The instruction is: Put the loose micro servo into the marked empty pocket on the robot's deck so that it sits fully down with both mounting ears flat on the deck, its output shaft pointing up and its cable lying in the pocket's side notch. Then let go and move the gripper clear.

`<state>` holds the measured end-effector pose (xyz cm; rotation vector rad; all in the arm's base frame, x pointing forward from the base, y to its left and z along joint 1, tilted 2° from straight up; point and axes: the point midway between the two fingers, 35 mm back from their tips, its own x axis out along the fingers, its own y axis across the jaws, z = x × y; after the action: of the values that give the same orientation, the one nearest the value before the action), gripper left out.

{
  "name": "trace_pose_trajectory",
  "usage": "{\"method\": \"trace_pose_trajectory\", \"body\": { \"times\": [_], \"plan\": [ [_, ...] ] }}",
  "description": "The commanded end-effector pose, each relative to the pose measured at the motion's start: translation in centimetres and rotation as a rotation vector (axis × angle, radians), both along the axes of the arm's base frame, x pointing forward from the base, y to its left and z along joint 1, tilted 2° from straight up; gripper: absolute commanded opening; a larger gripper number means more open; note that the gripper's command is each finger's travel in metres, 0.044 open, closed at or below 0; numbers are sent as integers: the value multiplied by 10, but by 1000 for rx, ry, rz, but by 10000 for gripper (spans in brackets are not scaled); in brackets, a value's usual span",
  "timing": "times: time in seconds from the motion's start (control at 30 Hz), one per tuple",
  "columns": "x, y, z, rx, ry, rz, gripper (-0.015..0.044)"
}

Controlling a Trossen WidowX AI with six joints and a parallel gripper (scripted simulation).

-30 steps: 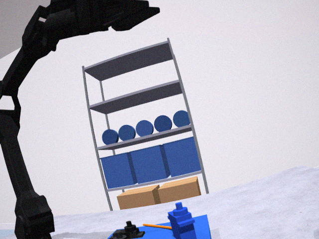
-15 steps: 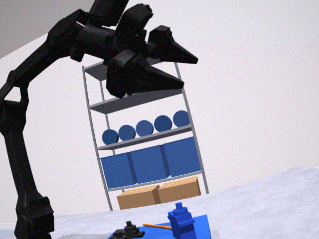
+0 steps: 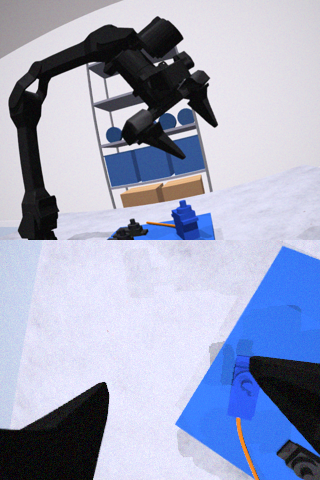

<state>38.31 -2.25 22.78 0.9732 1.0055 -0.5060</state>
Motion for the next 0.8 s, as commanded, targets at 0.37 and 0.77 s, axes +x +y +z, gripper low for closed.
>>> {"method": "trace_pose_trajectory", "body": {
  "times": [0.37, 0.77],
  "plan": [
    [-42, 41, -76, -4, 456, -171, 440],
    [-50, 45, -94, -15, 497, -188, 440]
  ]
}}
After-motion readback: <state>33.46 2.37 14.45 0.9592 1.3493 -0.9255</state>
